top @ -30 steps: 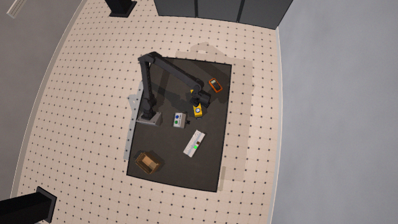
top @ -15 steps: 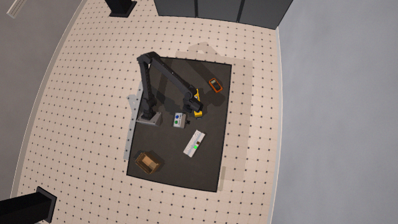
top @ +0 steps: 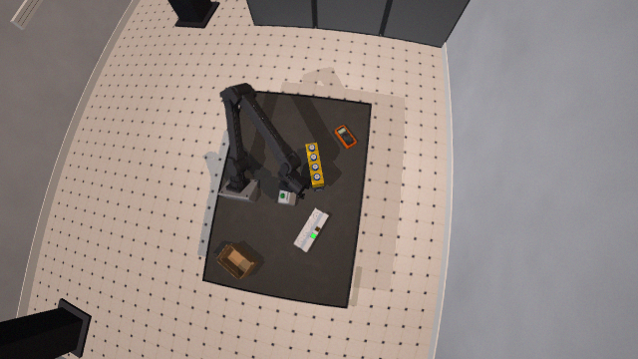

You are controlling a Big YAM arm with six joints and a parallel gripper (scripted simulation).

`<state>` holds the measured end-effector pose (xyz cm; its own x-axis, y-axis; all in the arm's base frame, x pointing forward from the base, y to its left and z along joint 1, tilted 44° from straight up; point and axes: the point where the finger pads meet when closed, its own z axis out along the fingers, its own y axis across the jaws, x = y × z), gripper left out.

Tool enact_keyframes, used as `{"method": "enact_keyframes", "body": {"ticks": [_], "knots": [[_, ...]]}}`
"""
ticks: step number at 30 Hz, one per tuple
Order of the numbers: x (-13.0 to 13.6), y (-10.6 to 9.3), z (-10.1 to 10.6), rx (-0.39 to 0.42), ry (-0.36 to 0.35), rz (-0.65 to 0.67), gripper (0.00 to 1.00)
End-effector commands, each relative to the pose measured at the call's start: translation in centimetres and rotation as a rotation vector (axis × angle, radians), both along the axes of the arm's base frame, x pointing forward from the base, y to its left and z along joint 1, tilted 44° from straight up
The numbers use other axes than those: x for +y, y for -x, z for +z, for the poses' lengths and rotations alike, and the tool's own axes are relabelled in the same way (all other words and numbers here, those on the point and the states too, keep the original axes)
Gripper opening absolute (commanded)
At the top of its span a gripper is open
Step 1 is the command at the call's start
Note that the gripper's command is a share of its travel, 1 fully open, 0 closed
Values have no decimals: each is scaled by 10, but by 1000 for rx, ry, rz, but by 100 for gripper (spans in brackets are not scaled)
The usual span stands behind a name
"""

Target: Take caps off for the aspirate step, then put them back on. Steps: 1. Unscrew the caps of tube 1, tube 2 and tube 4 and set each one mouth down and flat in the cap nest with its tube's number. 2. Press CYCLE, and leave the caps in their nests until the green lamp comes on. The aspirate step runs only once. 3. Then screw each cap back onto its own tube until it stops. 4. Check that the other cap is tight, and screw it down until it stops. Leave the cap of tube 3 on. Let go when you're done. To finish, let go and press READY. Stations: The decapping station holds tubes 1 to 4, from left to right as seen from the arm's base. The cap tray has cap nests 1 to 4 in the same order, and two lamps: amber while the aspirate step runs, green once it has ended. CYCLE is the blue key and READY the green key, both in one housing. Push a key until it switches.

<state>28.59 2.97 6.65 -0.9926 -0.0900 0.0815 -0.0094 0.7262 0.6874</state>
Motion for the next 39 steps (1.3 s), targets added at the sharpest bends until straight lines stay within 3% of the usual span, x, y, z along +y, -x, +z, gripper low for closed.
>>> {"method": "enact_keyframes", "body": {"ticks": [1, 6, 9, 10, 13, 20, 23, 28, 29, 34, 39], "knots": [[-15, 10, -24, -30, -10, 15, 0], [-30, 36, -54, -30, -10, 15, 0], [-34, 34, -56, -38, -6, 16, 0], [-41, 17, -51, -75, 7, 14, 0], [-32, 28, -50, -46, -1, 22, 0], [-32, 28, -50, -46, -1, 22, 0], [-37, 18, -51, -72, 5, 31, 0], [-33, 28, -50, -46, -1, 22, 0], [-22, 38, -59, -23, -14, 34, 0], [-12, 40, -69, -16, -13, 28, 0], [-17, 27, -66, -42, -1, 29, 0]]}}
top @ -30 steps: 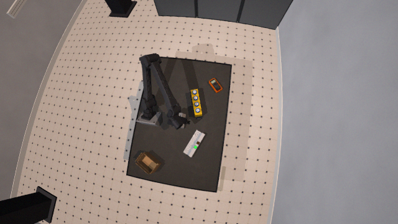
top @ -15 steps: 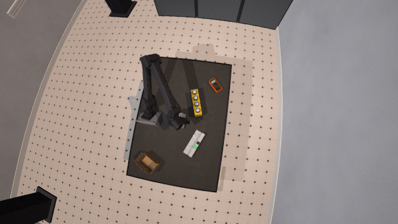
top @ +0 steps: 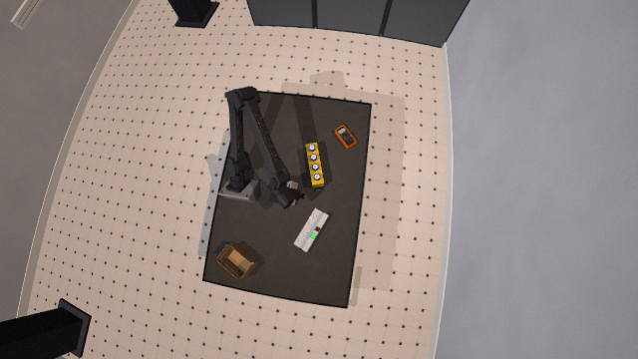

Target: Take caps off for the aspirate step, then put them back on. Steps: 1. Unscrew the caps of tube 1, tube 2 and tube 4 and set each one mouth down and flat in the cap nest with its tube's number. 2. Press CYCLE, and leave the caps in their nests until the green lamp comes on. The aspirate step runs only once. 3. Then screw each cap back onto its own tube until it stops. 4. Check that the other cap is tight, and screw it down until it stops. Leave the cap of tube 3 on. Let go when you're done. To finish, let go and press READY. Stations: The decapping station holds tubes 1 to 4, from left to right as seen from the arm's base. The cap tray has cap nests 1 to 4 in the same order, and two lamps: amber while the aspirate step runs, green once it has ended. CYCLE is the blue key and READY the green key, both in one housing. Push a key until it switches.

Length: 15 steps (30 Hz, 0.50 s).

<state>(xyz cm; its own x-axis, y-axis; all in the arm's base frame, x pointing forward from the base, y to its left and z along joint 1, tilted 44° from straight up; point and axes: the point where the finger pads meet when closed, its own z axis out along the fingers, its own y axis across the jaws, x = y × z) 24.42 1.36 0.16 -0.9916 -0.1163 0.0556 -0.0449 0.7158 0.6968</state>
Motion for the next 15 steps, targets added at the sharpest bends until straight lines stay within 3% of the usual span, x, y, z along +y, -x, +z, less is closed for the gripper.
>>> {"method": "enact_keyframes", "body": {"ticks": [1, 15], "knots": [[0, -13, -2, -14, 12, 3, 0], [-3, -15, 3, -17, 10, 9, 0]]}}
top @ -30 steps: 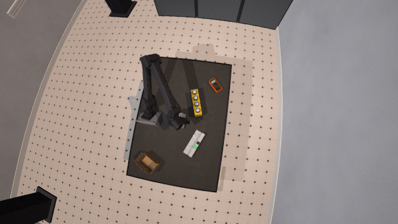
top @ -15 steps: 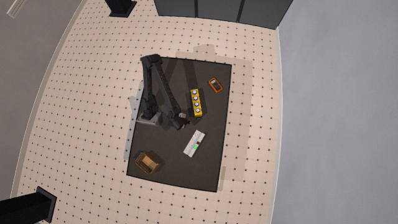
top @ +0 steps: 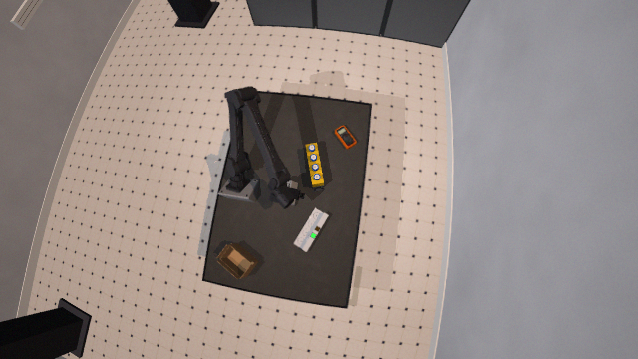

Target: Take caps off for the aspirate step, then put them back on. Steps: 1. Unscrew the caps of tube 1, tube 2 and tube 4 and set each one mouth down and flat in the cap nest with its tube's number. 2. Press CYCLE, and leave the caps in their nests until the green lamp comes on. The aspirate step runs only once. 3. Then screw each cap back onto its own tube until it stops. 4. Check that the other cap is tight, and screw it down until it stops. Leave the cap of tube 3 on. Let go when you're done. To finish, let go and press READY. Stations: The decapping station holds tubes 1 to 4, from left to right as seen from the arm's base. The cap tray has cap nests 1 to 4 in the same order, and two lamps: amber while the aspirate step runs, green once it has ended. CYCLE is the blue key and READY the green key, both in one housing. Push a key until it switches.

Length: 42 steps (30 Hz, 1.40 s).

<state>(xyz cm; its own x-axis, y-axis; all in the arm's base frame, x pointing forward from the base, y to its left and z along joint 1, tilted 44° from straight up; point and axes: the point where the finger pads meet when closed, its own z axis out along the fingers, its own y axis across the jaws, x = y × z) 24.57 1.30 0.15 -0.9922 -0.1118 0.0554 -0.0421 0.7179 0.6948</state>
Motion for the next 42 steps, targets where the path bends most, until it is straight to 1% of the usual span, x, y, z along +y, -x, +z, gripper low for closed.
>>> {"method": "enact_keyframes", "body": {"ticks": [1, 6, 14, 15, 16, 18, 19, 22, 23, 24, 26, 29, 34, 39, 40, 42], "knots": [[-4, -11, 3, -20, 8, 0, 0], [-3, -12, 4, -13, 5, 12, 0], [-9, -16, 6, -30, 10, 6, 0], [-9, -15, 6, -28, 9, 4, 0], [-5, -10, 4, -20, 9, 0, 0], [-6, -10, 4, -20, 9, 0, 0], [-11, -15, 7, -29, 10, -2, 0], [-11, -14, 7, -28, 9, -4, 0], [-6, -10, 4, -20, 9, 0, 0], [-10, -12, 6, -22, 7, -5, 0], [-7, -8, 3, -12, 4, -3, 0], [3, 1, -4, 10, 0, 5, 0], [5, -2, -6, 4, 1, 7, 0], [8, 1, -8, 9, -1, 7, 0], [6, -4, -7, -1, 3, 7, 0], [9, 2, -9, 9, -1, 7, 0]]}}
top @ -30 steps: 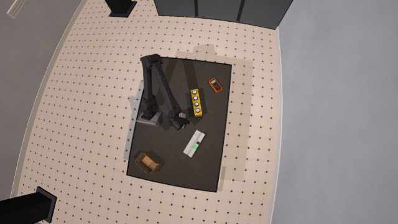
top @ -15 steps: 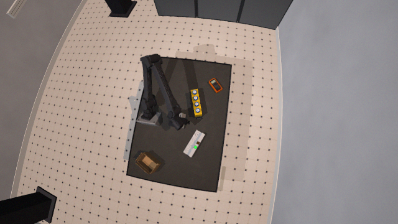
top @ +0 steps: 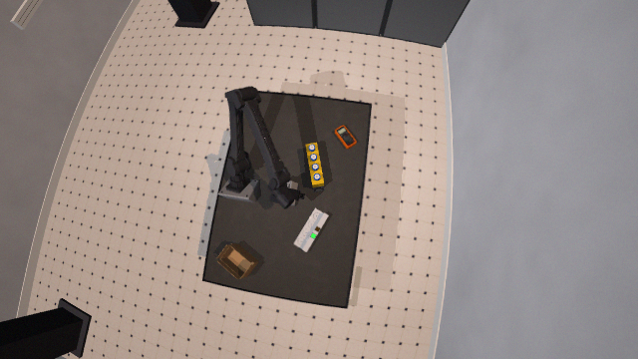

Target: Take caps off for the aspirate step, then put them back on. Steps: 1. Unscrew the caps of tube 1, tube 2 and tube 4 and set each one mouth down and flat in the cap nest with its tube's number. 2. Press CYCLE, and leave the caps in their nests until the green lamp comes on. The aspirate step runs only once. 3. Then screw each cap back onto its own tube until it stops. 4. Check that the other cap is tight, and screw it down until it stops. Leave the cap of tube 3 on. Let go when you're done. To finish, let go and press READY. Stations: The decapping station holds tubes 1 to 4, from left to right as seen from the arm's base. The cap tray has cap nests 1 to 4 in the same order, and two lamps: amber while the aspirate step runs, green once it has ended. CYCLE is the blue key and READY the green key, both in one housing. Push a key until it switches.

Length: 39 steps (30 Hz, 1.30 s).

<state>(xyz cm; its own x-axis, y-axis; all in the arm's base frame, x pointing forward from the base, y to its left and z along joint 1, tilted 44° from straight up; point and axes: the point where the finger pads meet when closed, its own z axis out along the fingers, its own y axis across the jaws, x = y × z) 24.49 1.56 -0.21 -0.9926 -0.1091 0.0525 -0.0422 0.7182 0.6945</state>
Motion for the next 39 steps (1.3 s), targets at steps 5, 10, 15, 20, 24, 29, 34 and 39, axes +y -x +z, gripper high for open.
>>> {"method": "enact_keyframes", "body": {"ticks": [5, 10, 15, 20, 24, 29, 34, 39], "knots": [[8, -1, -8, 9, 0, 10, 0], [9, 0, -9, 9, 0, 10, 0], [9, 0, -9, 9, 0, 10, 0], [9, 0, -9, 9, 0, 10, 0], [9, 0, -9, 9, 0, 10, 0], [9, 0, -9, 9, 0, 10, 0], [9, 0, -9, 9, 0, 10, 0], [9, 0, -9, 9, 0, 10, 0]]}}
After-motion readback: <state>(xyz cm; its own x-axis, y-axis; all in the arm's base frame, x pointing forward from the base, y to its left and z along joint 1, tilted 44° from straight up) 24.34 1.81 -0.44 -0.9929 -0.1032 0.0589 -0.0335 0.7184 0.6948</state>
